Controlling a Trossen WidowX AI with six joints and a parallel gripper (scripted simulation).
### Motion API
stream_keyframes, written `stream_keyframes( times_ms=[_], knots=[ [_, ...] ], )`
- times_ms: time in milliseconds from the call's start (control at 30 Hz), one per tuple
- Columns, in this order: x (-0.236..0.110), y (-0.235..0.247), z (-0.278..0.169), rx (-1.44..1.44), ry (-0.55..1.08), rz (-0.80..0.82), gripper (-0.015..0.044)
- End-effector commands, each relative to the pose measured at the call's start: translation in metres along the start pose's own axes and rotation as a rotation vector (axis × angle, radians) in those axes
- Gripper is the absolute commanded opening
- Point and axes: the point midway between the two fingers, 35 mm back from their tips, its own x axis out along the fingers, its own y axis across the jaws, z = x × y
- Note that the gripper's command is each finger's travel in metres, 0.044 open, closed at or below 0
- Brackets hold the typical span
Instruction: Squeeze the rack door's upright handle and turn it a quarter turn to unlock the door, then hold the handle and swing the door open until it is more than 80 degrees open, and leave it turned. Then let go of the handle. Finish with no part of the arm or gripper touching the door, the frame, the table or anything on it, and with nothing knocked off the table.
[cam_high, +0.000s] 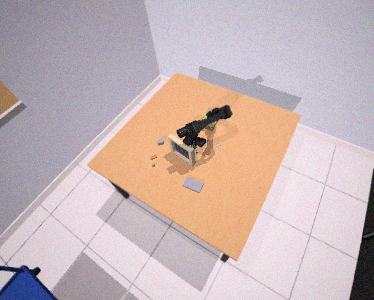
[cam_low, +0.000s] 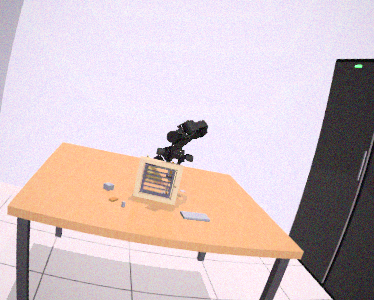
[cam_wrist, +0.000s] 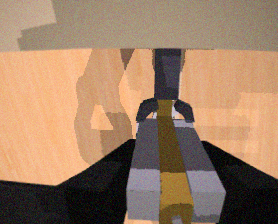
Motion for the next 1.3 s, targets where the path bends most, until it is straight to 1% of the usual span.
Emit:
stream_keyframes(
  times_ms=[0,400,567,1267],
  knots=[
    [0.0026,-0.0001,-0.0006,0.004,0.007,-0.001,0.0095],
    [0.0026,-0.0001,-0.0006,0.004,0.007,-0.001,0.0015],
    [0.0026,-0.0001,-0.0006,-0.028,0.007,-0.001,0.0014],
    [0.0027,-0.0001,-0.0006,-1.054,0.007,0.003,0.0014]
  ],
)
